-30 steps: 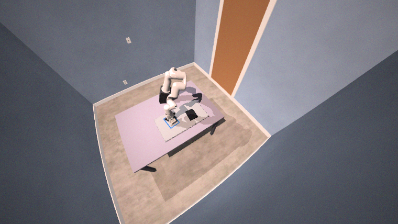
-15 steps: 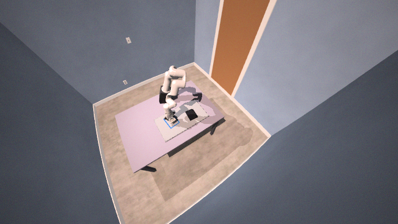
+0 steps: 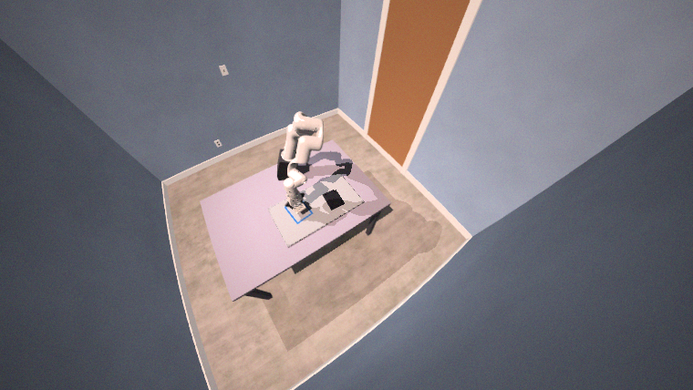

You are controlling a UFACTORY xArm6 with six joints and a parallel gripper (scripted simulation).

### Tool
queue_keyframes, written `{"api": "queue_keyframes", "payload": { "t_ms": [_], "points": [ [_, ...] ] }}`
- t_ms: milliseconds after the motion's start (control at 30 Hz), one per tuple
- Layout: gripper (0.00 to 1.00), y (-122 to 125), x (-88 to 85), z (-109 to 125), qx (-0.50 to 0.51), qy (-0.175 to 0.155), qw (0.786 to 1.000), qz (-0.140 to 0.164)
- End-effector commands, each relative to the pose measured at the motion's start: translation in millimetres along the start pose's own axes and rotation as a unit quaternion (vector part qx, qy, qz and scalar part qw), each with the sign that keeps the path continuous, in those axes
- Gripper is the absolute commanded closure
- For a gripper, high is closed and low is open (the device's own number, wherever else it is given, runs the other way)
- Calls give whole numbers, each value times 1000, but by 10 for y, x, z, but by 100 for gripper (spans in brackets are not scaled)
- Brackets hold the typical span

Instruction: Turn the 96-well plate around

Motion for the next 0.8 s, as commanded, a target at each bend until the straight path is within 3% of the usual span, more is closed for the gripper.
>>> {"api": "queue_keyframes", "payload": {
  "t_ms": [0, 300, 767],
  "points": [
    [100, -4, -22, 9, 0, -1, 1000, -1],
    [100, -4, -22, 9, 0, -1, 1000, -1],
    [100, 373, -38, 143, -199, -1, 980, -1]
  ]
}}
Point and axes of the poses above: the point where the finger pads meet when closed, its own x axis out along the fingers, its own y axis across the jaws, z = x × y, the point moved 2 cm from there along -x, back along the fingers
